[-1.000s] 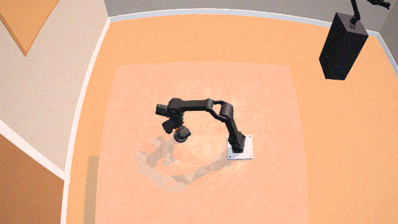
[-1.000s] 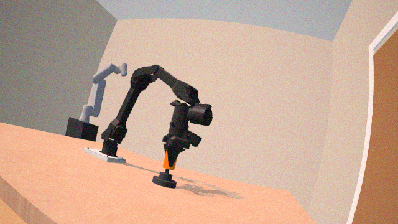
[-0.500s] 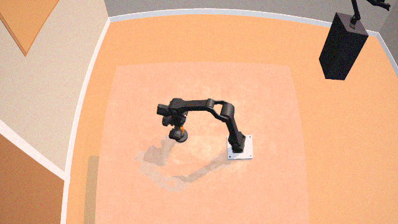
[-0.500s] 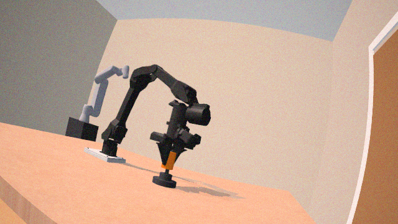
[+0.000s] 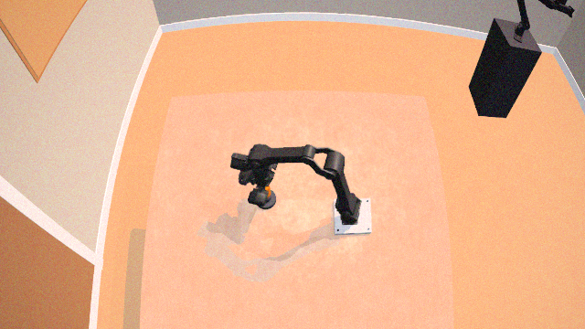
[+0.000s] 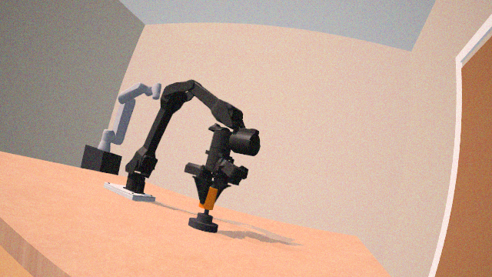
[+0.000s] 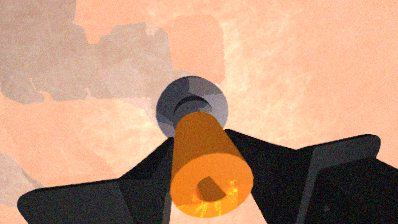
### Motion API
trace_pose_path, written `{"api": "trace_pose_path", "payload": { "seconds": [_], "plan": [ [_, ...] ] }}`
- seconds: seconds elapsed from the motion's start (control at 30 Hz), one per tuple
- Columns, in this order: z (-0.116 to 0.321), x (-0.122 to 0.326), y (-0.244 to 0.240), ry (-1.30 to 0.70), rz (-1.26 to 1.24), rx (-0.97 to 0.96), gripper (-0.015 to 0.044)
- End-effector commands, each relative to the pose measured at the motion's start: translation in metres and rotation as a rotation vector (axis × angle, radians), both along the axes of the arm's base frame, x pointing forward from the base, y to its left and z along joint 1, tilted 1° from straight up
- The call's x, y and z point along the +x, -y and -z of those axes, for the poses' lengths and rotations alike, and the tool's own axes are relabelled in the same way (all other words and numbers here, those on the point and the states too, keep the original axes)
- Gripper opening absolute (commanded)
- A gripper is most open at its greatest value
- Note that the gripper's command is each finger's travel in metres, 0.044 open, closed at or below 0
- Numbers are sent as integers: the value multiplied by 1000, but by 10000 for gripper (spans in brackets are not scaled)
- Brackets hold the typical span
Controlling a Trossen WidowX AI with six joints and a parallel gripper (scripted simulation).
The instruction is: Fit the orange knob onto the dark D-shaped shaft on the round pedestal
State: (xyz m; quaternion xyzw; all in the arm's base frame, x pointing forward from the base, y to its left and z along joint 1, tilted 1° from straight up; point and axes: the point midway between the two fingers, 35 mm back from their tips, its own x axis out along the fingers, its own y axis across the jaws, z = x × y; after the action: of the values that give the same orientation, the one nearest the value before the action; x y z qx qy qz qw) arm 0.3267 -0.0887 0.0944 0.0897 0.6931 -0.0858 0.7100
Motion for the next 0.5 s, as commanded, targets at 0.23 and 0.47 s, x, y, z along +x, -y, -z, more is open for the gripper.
{"api": "trace_pose_path", "payload": {
  "seconds": [0.23,0.47],
  "plan": [
    [-4,4,0,3,6,-4,0],
    [-5,8,1,4,6,-5,0]
  ]
}}
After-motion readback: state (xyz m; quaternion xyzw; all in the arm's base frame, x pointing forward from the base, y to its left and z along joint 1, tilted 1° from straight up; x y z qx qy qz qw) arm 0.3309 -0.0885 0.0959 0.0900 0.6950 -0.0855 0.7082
